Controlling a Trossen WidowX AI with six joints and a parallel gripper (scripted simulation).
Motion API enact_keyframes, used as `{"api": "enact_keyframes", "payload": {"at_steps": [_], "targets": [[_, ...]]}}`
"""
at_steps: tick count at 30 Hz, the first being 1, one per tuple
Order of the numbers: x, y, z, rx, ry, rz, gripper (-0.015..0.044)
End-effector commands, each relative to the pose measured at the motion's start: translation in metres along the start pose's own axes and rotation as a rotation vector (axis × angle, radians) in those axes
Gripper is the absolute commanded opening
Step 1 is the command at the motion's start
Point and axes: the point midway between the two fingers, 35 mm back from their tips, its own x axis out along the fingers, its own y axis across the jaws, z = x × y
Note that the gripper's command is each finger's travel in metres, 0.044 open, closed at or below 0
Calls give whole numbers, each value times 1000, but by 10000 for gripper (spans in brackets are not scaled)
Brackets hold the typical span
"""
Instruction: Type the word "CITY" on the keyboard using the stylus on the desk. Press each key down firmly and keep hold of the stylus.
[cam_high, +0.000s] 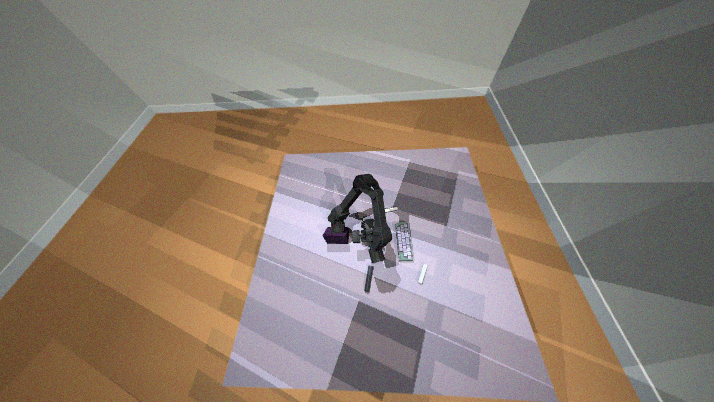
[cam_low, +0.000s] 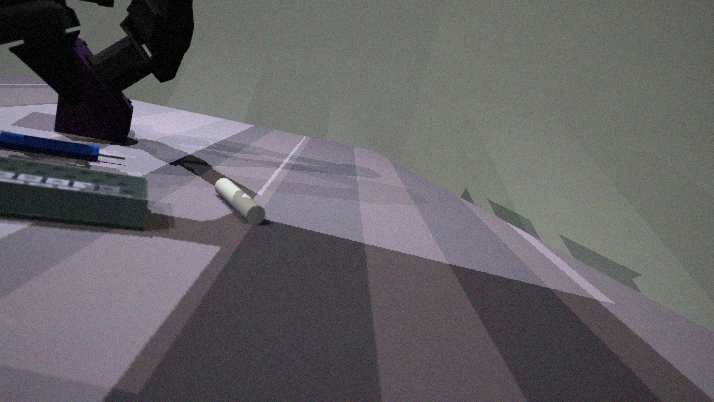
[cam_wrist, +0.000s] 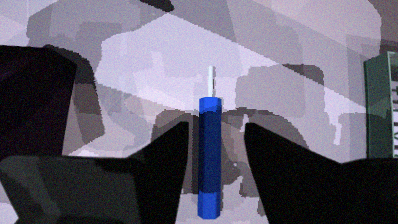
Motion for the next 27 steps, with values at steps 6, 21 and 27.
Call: {"api": "enact_keyframes", "payload": {"at_steps": [6, 21, 27], "targets": [[8, 0, -4, -2, -5, -5, 150], [21, 0, -12, -2, -6, -5, 150], [26, 0, -15, -2, -6, -5, 150]]}}
